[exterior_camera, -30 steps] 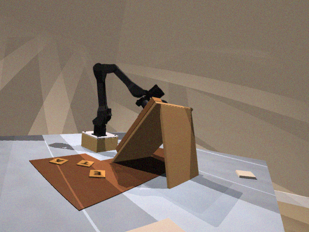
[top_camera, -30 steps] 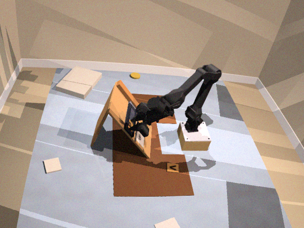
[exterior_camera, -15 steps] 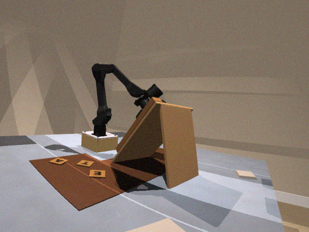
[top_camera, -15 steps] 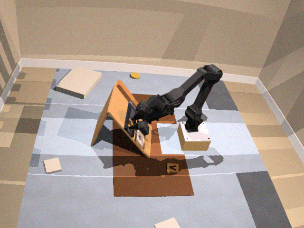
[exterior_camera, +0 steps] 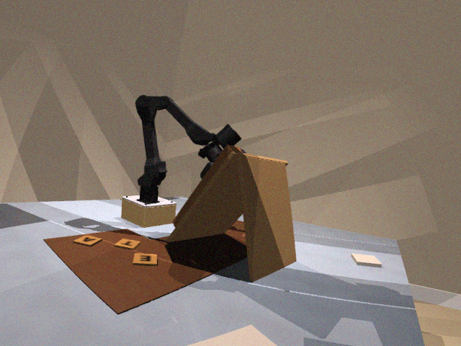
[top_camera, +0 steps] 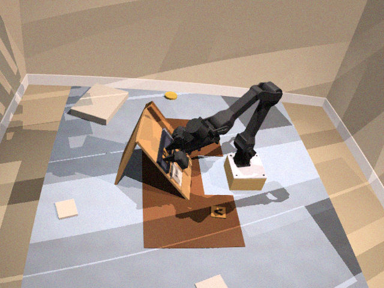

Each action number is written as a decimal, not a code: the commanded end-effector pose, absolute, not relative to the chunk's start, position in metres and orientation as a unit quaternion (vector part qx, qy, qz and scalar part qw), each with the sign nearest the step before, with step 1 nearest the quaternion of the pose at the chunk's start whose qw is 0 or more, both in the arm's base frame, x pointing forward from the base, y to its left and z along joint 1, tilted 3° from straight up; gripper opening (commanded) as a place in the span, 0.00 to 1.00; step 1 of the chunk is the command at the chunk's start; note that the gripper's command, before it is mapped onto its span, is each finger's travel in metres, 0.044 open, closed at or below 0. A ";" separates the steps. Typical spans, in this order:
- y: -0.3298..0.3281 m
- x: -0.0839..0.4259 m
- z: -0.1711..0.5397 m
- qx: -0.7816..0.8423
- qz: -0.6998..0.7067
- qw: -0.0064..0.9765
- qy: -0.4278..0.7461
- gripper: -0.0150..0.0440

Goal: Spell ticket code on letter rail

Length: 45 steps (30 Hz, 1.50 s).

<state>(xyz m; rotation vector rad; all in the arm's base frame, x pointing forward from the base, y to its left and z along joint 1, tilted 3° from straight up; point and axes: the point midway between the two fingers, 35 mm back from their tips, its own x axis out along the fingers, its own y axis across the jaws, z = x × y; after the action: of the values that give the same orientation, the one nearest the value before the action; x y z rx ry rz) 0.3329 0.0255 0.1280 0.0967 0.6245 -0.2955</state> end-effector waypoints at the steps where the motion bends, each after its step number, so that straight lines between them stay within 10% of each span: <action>1: 0.023 0.332 0.129 0.047 -0.143 0.941 0.304 0.25; 45: -0.002 0.325 0.129 0.045 -0.143 0.941 0.304 0.25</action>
<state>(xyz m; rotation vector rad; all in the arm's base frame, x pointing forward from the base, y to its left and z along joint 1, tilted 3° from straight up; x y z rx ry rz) 0.3250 -0.0003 0.1283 0.0949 0.6235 -0.2962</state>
